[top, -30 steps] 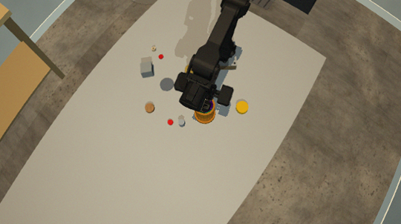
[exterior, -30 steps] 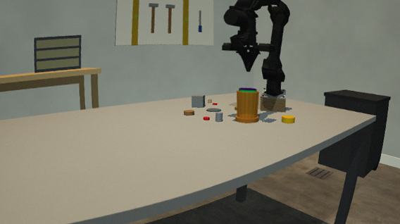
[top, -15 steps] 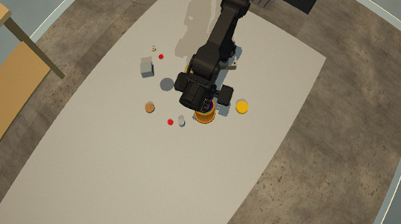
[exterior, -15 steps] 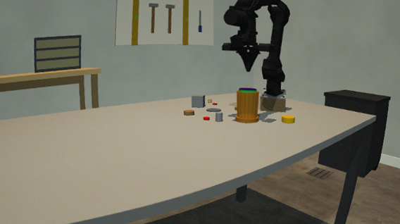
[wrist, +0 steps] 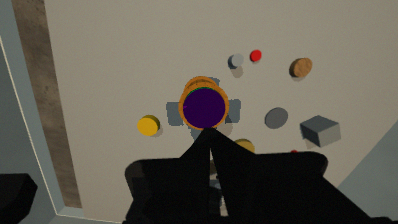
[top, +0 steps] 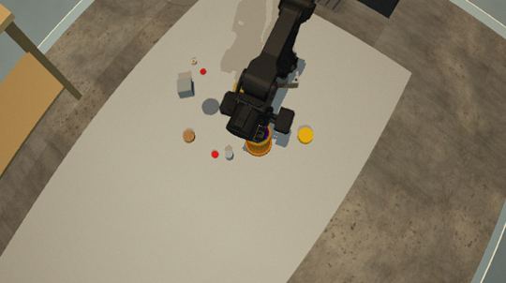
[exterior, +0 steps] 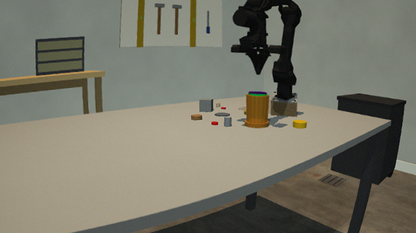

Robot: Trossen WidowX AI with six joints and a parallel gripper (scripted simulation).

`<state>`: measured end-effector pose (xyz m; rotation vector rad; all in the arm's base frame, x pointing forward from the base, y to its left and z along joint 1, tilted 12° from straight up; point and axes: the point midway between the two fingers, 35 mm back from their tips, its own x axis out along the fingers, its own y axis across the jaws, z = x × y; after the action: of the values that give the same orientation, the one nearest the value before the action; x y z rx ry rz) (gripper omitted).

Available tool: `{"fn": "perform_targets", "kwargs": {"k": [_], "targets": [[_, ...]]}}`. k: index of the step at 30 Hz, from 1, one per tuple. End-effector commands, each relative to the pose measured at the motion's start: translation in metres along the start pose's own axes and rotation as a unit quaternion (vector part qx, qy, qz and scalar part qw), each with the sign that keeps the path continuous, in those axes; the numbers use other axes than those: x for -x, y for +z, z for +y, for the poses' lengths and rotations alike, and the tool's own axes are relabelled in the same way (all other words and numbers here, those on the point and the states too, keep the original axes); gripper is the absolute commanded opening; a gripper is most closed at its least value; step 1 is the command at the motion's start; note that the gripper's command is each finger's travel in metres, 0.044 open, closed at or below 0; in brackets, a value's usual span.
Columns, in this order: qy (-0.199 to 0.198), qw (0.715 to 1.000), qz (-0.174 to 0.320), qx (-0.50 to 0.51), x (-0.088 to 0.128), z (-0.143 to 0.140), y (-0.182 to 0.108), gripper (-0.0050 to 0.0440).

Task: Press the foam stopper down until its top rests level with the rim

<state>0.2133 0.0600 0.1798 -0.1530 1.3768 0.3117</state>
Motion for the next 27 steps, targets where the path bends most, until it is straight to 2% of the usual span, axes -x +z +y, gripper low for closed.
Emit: {"fn": "perform_targets", "kwargs": {"k": [1,6,10,12,13,16,22,27], "targets": [[-0.001,1.000,-0.009,0.001,0.004,0.000,0.002,0.0000],[-0.001,1.000,-0.009,0.001,0.005,0.000,0.002,0.0000],[0.000,1.000,-0.010,0.002,0.030,0.000,0.003,0.0000],[0.000,1.000,-0.010,0.002,0.030,0.000,0.003,0.0000],[-0.001,1.000,-0.005,0.000,0.018,0.000,0.000,0.0000],[-0.001,1.000,-0.006,0.000,0.008,0.000,0.002,0.0000],[0.000,1.000,-0.010,0.002,-0.030,0.000,0.004,0.0000],[0.000,1.000,-0.012,0.003,-0.041,0.001,0.004,0.0000]]}}
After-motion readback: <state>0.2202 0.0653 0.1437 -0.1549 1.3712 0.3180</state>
